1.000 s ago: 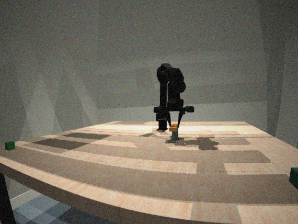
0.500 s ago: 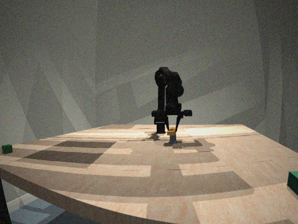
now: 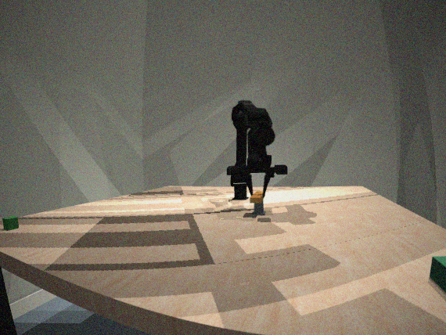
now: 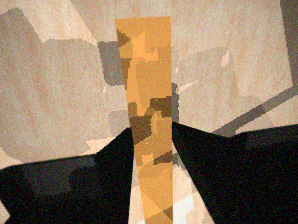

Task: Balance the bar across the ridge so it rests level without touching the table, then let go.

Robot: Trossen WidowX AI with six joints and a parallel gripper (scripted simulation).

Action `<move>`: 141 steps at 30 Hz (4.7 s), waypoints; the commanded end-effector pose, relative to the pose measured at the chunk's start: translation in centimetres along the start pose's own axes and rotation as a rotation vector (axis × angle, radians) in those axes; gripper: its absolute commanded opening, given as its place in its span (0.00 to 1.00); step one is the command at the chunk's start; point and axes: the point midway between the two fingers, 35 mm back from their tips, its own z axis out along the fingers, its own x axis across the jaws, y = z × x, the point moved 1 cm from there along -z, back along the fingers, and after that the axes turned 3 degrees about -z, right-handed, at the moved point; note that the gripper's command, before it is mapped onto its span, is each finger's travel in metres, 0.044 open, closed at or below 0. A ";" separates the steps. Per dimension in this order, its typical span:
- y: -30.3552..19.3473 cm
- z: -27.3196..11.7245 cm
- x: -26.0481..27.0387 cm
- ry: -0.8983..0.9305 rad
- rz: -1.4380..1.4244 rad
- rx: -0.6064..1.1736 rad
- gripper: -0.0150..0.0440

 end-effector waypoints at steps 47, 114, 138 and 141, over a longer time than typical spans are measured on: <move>0.0 0.5 0.0 0.004 0.000 0.003 0.25; 0.1 0.4 0.0 0.005 0.001 -0.004 0.25; 0.1 0.4 0.0 0.005 0.001 -0.004 0.30; 0.1 0.4 0.0 0.005 0.001 -0.004 0.43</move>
